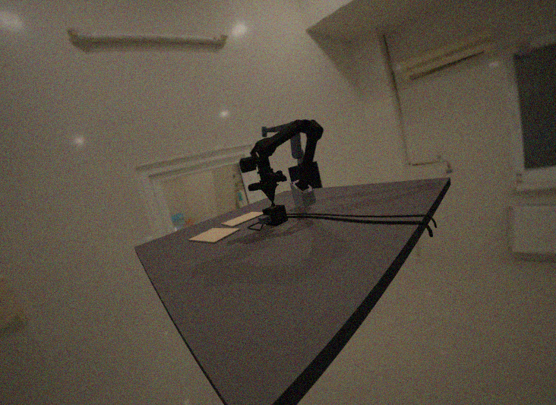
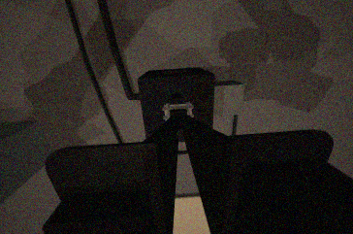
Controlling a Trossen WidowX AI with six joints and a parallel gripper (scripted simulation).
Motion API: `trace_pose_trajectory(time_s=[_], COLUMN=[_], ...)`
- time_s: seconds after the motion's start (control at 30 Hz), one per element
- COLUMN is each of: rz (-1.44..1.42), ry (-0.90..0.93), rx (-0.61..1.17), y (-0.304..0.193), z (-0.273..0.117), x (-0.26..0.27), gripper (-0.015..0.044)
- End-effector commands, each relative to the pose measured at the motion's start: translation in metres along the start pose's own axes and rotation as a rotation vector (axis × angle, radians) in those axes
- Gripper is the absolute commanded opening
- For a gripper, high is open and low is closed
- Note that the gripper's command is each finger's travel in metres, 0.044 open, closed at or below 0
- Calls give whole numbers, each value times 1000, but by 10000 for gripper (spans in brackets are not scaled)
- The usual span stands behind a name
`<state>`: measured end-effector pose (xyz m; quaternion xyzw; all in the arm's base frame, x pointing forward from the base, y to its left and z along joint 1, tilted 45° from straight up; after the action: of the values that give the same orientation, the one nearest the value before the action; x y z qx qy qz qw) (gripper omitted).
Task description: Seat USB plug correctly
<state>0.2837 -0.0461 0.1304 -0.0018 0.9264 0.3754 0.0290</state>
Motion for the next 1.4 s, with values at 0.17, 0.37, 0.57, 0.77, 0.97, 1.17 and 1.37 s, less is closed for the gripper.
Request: trace_pose_trajectory(time_s=[0.17, 0.37, 0.57, 0.77, 0.97, 1.17, 1.37], rz=[0, 0, 0, 0, 0, 0, 0], ry=[0, 0, 0, 0, 0, 0, 0], rx=[0, 0, 0, 0, 1, 1, 1], y=[0, 0, 0, 0, 0, 0, 0], z=[0, -4, -8, -12, -16, -20, -24], x=[0, 0, 0, 0, 0, 0, 0], gripper=[0, 0, 0, 0, 0, 0, 0])
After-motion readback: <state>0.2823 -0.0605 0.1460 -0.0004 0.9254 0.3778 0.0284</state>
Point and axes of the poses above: the point midway between the two fingers, 35 mm back from their tips, its own z axis out along the fingers, its own x axis across the jaws, y = z × x, the point moved 8 cm from there along -z, back along the fingers, and after that the axes turned 5 degrees about -z, right-handed, at the moved point
